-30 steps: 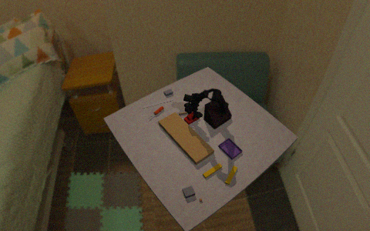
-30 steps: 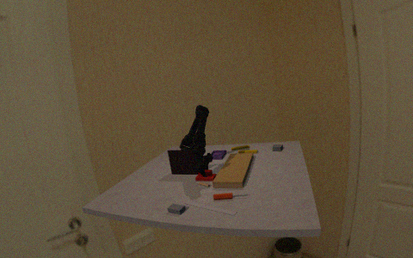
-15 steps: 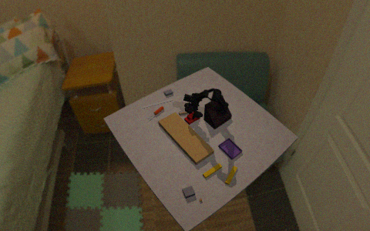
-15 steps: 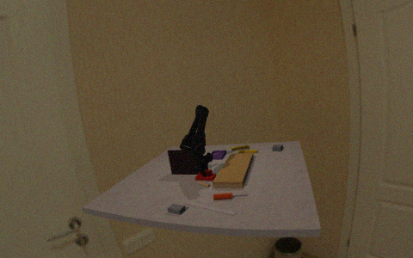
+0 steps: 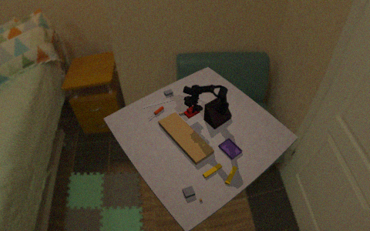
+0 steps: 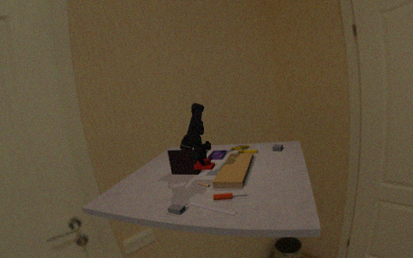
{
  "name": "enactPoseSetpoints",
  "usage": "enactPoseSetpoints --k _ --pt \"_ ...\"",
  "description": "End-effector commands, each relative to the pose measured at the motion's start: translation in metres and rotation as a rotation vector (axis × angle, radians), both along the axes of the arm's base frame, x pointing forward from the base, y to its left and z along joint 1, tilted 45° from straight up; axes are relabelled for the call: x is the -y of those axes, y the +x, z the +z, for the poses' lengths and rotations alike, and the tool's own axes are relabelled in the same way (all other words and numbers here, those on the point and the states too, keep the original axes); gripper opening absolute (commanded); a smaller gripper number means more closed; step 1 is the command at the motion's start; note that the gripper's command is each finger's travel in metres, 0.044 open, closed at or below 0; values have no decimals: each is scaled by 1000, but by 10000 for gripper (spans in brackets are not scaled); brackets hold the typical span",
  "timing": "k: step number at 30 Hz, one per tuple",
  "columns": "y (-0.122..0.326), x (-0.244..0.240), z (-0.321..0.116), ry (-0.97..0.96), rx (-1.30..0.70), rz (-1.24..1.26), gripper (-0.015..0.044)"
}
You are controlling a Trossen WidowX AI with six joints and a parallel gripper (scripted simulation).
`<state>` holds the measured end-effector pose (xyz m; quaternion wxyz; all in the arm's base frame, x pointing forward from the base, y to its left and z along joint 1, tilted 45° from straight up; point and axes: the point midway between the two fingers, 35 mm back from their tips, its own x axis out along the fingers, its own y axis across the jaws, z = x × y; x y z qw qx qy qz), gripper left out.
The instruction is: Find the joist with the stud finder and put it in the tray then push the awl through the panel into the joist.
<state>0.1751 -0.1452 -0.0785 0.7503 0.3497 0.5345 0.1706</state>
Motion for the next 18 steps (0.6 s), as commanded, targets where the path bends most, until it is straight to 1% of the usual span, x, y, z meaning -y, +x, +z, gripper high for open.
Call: enactPoseSetpoints --k 1,8,18 --pt "-3 16 16 -19 10 -1 0" --pt "2 20 15 -20 10 -1 0" --pt "32 47 8 -26 10 -2 0"
